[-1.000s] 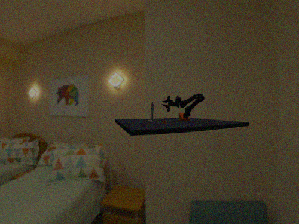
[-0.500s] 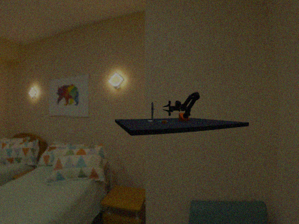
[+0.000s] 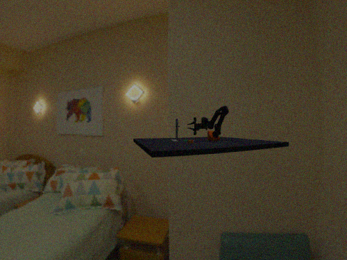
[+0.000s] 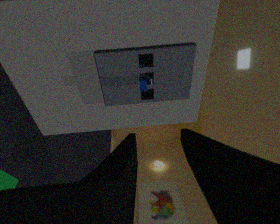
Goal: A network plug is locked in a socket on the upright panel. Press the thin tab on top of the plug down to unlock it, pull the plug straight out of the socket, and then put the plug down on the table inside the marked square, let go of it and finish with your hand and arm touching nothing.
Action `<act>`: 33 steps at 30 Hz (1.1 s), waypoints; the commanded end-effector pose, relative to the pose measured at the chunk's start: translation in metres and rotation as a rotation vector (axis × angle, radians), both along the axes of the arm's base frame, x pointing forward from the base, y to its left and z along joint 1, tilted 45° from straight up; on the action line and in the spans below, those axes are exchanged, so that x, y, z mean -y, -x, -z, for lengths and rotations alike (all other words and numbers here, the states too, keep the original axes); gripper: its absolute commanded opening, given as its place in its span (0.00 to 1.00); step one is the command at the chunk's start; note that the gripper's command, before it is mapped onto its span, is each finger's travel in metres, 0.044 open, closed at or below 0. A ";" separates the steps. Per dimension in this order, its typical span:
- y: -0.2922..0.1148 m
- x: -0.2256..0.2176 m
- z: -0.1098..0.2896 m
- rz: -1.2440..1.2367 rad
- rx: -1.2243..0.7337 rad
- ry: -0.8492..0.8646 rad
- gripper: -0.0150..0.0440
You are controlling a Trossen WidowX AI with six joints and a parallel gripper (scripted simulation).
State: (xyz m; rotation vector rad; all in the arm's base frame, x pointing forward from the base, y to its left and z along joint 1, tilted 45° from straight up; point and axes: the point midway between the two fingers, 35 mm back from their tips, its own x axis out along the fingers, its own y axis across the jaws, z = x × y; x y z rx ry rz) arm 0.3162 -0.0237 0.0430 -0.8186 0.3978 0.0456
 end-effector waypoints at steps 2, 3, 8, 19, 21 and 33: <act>-0.021 -0.001 0.005 0.001 0.001 0.005 0.52; -0.025 -0.002 0.006 0.001 0.001 0.005 0.52; -0.034 -0.003 0.009 0.001 0.002 0.005 0.52; -0.049 -0.004 0.011 0.002 0.002 0.005 0.52; -0.052 -0.004 0.011 0.002 0.002 0.004 0.52; -0.069 -0.005 0.014 0.003 0.003 0.003 0.52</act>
